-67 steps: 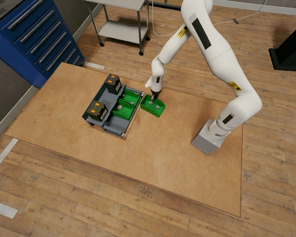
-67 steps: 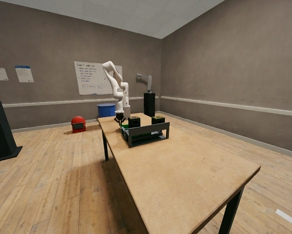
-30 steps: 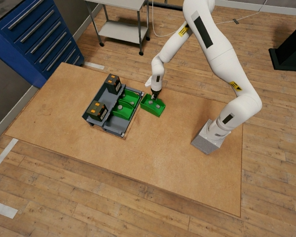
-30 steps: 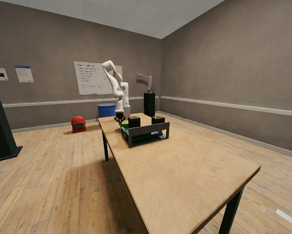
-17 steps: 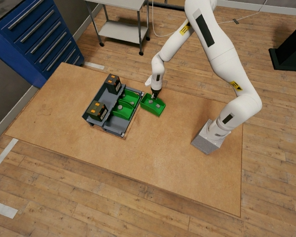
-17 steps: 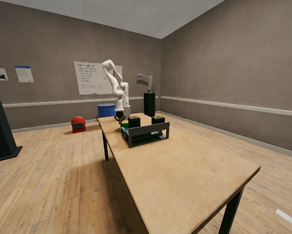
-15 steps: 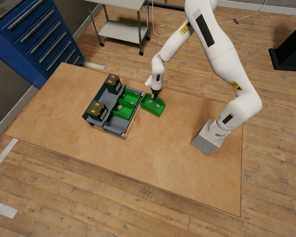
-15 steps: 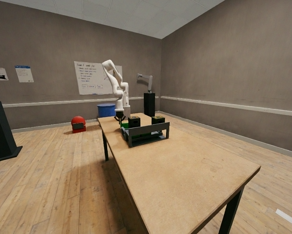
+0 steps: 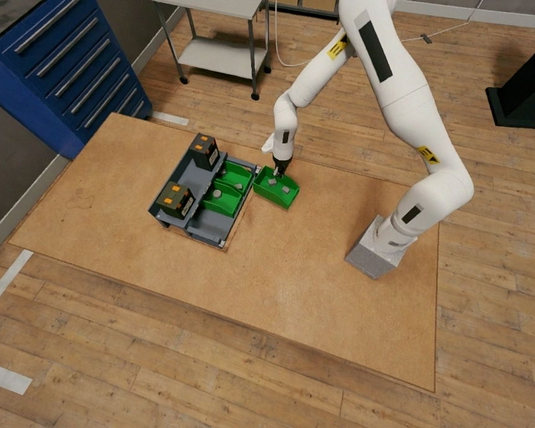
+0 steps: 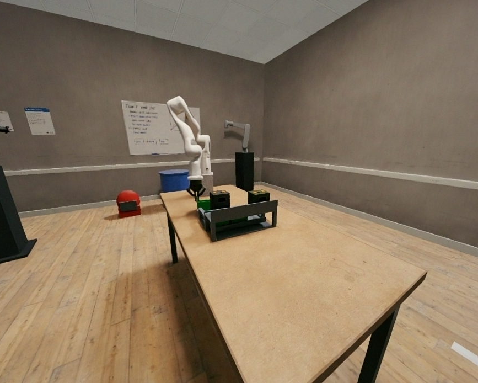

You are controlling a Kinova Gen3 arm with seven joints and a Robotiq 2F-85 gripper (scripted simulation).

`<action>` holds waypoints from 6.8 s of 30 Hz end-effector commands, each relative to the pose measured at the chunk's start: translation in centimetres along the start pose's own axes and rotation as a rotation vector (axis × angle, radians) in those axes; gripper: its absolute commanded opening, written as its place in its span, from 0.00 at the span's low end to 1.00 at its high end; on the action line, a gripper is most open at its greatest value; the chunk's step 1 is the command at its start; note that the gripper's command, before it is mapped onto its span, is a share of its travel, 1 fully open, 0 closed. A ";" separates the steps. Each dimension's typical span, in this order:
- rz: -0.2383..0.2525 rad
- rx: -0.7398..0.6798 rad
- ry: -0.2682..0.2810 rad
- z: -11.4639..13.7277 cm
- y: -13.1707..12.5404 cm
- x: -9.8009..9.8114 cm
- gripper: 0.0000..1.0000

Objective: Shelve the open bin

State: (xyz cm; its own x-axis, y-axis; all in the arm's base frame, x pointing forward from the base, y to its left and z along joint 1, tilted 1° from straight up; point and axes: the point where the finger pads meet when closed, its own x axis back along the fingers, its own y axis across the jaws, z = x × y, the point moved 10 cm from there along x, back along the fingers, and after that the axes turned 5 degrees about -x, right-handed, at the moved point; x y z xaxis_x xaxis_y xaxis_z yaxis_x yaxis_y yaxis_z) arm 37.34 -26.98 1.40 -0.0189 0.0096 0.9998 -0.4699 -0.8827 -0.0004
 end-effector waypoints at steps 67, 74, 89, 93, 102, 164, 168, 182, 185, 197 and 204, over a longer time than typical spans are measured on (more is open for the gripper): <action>-0.002 0.173 0.004 -0.9 -2.8 0.6 0.10; -0.002 0.173 0.004 -0.9 -2.8 0.6 0.10; -0.002 0.173 0.003 -1.8 -5.6 0.5 0.10; -0.002 0.173 0.003 -1.8 -5.6 0.5 0.10; -0.002 0.173 0.003 -2.7 -8.5 0.3 0.10; -0.001 0.173 0.003 -5.9 -18.7 0.1 0.10; -0.001 0.173 0.003 -6.6 -21.3 0.1 0.10; -0.001 0.173 0.003 -7.1 -23.1 0.1 0.10; -0.001 0.173 0.003 -7.4 -24.4 0.1 0.10; -0.001 0.173 0.002 -7.3 -24.1 0.1 0.10; -0.001 0.173 0.003 -7.1 -23.4 0.1 0.10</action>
State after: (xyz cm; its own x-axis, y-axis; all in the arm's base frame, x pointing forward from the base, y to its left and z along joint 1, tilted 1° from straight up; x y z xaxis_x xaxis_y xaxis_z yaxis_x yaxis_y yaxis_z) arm 41.97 -2.99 1.24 -0.0181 0.0125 0.9998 -0.3107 -0.9505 0.0063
